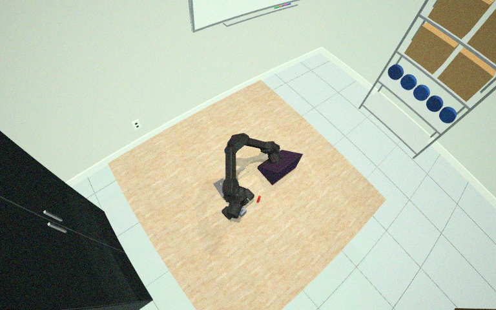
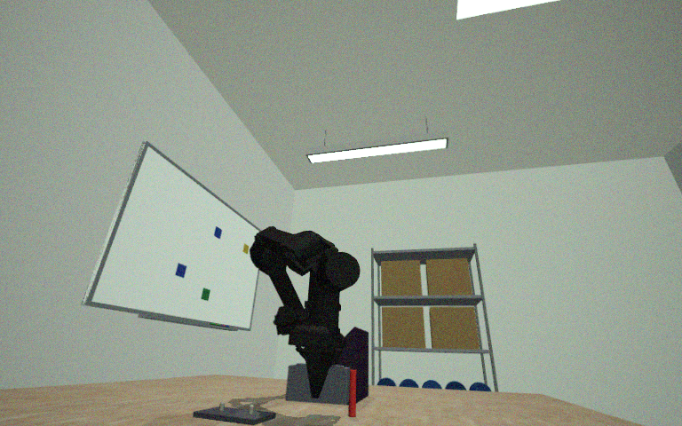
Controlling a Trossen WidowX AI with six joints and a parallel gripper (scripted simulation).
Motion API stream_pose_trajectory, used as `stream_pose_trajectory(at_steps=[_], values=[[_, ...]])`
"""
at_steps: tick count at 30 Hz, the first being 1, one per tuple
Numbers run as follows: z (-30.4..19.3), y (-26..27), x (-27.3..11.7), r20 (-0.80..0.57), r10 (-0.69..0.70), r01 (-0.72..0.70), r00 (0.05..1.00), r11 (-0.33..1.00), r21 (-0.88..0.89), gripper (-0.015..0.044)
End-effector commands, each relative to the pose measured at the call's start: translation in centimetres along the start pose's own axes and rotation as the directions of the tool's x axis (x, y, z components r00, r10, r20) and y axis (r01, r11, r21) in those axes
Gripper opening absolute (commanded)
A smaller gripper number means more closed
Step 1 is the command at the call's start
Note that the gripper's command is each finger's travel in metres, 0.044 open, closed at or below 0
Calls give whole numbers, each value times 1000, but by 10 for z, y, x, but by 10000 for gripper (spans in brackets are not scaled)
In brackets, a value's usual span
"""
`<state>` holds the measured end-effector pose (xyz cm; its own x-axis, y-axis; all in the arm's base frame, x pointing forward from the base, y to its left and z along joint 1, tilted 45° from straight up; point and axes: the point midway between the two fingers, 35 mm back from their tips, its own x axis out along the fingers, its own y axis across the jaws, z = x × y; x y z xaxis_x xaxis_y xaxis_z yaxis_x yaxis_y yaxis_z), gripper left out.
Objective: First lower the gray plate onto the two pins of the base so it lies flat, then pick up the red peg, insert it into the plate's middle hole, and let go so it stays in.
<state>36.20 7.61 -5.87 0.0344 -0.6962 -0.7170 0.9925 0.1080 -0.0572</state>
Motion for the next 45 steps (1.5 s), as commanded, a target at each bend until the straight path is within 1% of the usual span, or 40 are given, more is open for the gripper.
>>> stream_pose_trajectory(at_steps=[1,27,34,45], values=[[0,3,-15,-8,6,-6,1000,1000,7,0],[3,-3,-96,-5,3,-3,1000,1000,11,0],[9,-3,-93,-7,4,-3,1000,1000,17,0],[40,-1,-78,-14,5,-5,1000,999,46,0]])
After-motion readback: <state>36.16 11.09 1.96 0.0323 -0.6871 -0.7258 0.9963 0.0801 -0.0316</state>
